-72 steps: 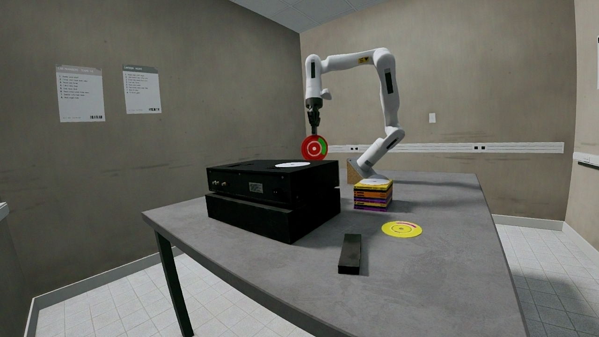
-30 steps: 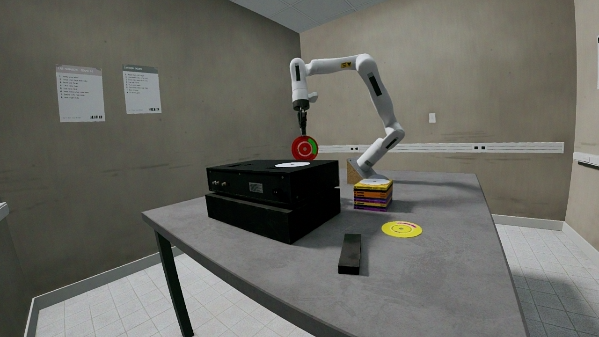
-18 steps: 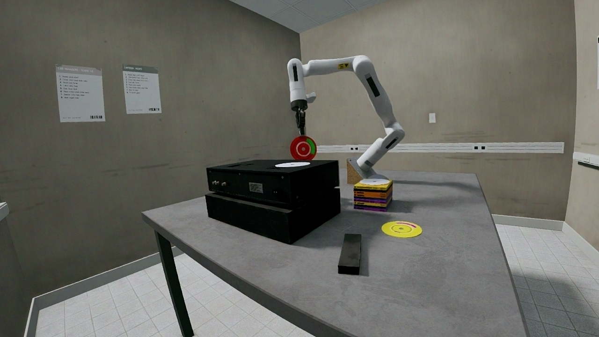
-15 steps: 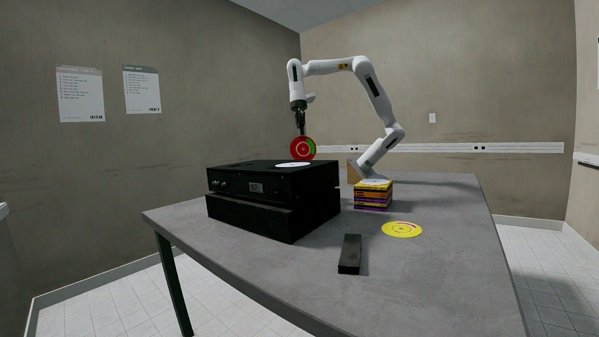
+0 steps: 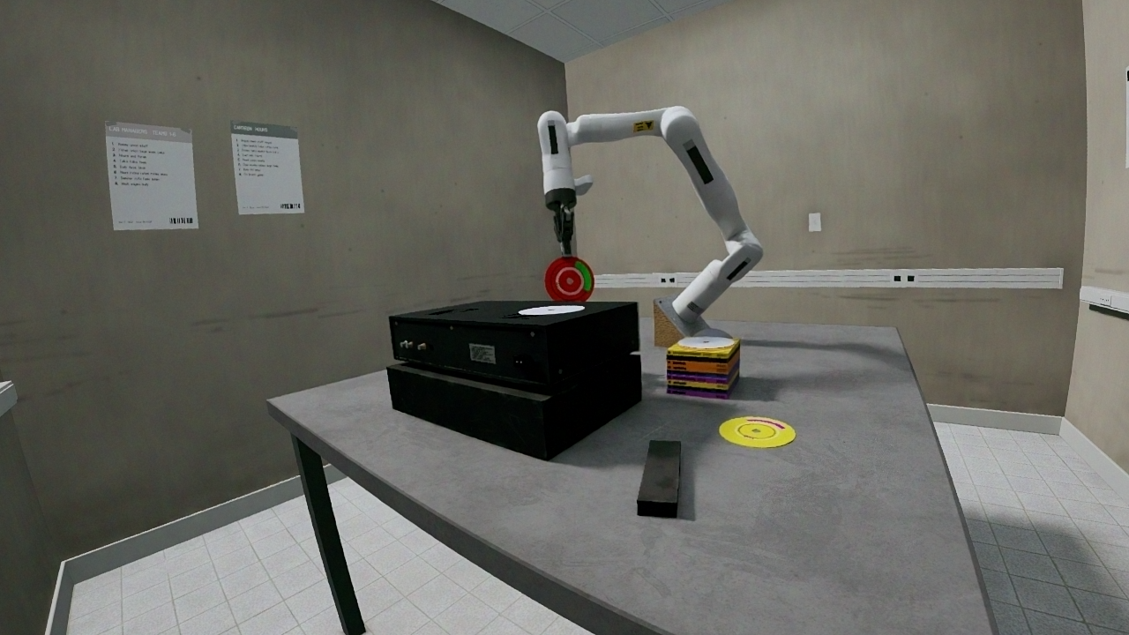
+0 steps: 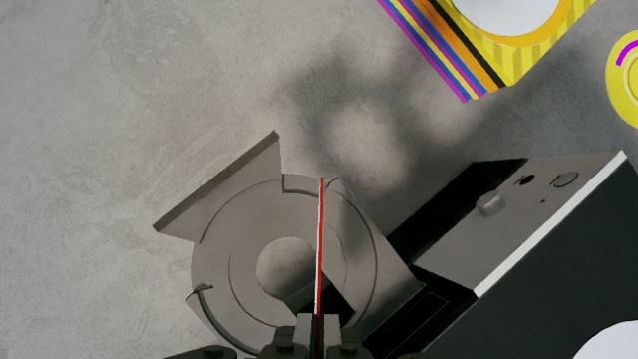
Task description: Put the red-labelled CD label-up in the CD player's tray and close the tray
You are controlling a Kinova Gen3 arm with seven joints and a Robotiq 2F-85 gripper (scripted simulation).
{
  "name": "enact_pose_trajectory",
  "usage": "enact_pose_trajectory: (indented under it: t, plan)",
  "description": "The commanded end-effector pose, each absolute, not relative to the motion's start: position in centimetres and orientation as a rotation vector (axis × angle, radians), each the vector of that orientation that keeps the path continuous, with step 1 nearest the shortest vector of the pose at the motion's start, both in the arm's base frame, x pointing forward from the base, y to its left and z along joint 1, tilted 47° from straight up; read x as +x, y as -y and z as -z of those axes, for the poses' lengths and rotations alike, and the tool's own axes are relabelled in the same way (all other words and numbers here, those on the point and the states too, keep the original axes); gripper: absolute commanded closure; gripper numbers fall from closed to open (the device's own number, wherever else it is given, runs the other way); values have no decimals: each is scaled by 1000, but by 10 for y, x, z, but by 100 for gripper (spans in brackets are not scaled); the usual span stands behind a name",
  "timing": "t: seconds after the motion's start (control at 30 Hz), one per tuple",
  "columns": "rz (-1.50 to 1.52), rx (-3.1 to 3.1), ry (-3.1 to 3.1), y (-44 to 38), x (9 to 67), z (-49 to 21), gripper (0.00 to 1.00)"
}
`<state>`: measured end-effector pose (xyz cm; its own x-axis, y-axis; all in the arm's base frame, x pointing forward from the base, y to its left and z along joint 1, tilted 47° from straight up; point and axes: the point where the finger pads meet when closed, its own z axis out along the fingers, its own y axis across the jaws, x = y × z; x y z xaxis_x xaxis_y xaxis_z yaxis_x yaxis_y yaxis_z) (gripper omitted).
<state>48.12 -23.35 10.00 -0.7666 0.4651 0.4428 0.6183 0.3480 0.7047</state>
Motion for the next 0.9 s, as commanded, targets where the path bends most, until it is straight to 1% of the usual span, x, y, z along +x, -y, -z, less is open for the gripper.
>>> enact_pose_trajectory:
  t: [0.0, 0.87]
  plan:
    - [1390, -988, 2443, 235, 481, -99, 89]
    - [1392, -979, 2447, 236, 481, -99, 89]
